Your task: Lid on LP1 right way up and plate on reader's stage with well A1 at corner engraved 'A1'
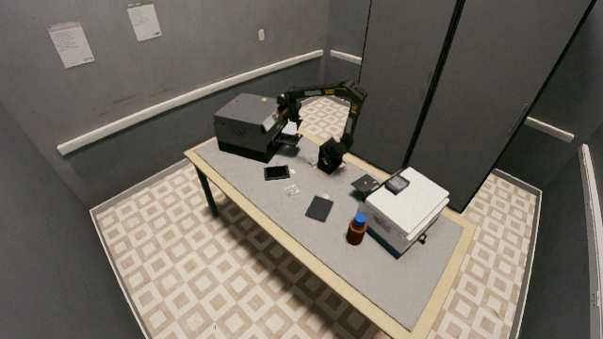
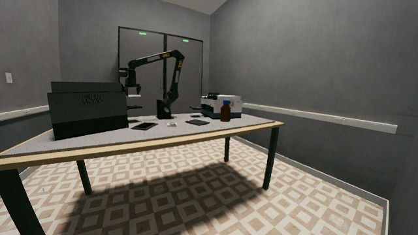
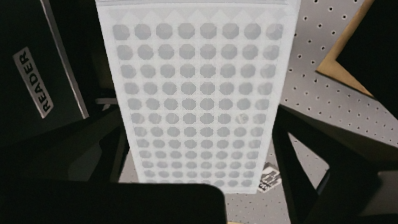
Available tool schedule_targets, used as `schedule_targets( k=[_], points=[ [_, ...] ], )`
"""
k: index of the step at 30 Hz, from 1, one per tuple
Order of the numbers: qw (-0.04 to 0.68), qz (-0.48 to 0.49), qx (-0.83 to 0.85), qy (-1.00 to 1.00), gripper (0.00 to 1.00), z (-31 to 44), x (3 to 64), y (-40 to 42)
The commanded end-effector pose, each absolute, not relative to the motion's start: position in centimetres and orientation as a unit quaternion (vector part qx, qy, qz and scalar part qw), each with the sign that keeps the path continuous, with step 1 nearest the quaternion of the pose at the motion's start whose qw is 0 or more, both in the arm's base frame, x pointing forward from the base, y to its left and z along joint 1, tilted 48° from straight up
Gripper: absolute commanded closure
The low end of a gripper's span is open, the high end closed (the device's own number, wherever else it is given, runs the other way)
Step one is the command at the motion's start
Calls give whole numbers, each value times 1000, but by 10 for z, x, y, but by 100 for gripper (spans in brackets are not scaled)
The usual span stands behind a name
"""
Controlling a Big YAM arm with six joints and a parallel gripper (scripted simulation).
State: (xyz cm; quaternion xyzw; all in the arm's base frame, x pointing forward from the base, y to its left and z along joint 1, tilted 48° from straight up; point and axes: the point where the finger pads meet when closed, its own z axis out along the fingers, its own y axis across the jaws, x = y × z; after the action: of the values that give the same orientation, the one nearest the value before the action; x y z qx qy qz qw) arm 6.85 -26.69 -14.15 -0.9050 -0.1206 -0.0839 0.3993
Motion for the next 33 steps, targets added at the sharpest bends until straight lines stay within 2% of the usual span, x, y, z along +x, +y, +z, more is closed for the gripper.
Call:
schedule_targets(
  k=[1,33],
  points=[
    [389,-88,-909,-122,14,-135,65,-271],
    [373,-88,-915,-125,14,-148,66,-279]
  ],
)
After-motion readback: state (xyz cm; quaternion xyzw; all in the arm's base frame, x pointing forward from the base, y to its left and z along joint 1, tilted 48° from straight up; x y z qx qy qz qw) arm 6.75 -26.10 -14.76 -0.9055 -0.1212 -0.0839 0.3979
